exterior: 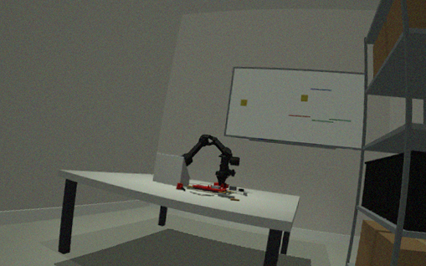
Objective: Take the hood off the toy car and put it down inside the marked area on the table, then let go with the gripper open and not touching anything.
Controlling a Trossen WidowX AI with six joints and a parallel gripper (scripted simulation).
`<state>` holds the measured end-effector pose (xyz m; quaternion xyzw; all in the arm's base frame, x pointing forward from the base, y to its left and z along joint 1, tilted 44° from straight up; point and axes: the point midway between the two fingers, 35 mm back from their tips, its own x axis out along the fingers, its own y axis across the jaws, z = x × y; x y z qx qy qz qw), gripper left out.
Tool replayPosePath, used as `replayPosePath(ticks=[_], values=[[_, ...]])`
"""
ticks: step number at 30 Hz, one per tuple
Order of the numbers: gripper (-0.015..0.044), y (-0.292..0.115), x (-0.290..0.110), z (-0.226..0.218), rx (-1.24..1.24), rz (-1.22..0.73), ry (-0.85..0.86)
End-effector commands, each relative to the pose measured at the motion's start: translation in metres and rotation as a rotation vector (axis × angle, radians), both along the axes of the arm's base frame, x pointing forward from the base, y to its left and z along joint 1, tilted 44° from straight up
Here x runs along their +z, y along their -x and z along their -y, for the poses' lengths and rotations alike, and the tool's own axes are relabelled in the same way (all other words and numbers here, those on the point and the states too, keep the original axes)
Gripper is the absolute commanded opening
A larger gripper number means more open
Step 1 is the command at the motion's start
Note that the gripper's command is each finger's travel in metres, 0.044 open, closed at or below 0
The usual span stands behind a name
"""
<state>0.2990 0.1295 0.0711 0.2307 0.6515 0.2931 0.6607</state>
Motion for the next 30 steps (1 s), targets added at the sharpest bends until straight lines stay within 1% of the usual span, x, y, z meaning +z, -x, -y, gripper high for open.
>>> replayPosePath(ticks=[1, 30], values=[[0.0, 0.001, -0.0015, -0.0012, -0.004, -0.007, -0.004], [0.0, 0.0012, -0.0113, -0.0107, -0.004, -0.007, -0.004]])
